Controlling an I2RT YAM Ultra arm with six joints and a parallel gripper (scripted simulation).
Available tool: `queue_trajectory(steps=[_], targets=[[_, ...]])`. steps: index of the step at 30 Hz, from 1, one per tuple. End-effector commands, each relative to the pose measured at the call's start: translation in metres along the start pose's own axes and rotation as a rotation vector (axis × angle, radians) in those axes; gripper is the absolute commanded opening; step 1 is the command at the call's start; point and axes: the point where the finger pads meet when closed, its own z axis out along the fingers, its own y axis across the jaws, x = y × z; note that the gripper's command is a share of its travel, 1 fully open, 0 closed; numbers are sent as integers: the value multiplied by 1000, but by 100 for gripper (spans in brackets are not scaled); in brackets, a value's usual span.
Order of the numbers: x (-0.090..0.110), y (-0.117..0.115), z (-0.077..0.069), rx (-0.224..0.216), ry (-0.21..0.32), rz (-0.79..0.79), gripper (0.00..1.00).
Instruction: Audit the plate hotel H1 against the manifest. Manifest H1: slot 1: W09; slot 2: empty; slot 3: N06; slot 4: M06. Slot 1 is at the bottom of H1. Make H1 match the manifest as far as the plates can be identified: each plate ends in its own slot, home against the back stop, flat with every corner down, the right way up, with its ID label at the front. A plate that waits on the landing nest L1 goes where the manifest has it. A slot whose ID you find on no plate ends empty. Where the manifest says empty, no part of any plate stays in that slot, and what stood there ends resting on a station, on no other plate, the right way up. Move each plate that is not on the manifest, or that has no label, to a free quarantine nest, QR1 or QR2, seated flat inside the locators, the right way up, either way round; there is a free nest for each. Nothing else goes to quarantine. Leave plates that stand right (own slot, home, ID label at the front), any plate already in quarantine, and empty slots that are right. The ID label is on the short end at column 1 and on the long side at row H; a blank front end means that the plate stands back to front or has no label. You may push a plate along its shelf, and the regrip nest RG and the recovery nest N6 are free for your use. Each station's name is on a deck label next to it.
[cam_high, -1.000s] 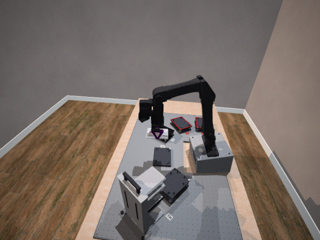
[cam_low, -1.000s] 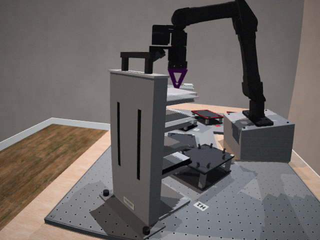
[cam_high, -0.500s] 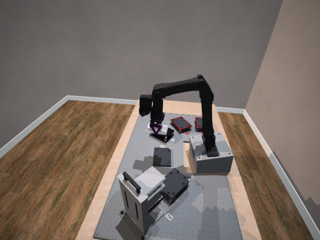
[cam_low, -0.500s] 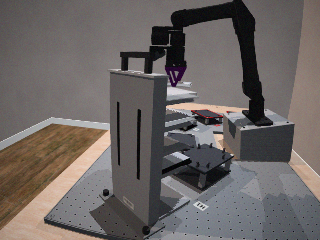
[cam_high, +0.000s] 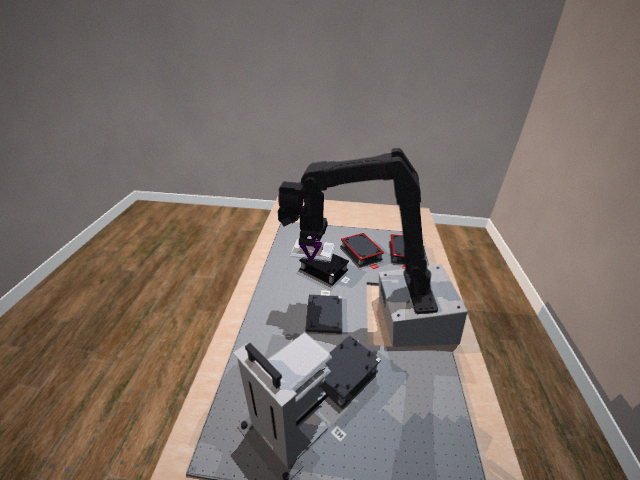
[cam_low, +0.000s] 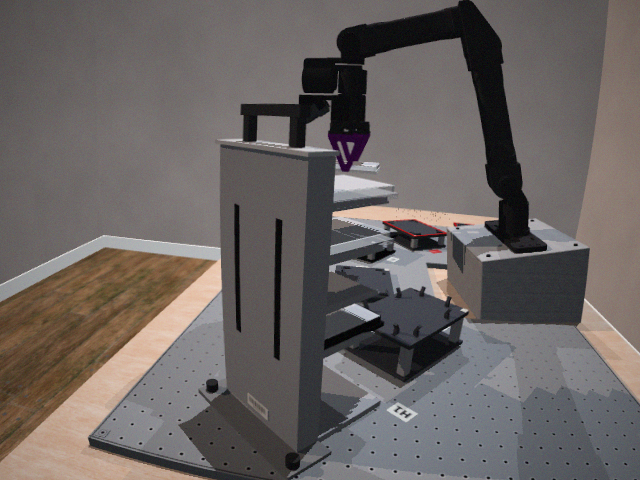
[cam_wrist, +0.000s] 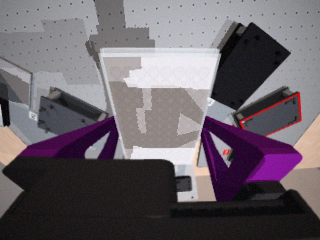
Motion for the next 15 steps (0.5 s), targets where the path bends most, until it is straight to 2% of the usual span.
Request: queue_trajectory(steps=[1, 15], targets=[[-7, -8, -8, 1, -30, -26, 86], [-3, -48, -8, 0, -30, 140, 86]])
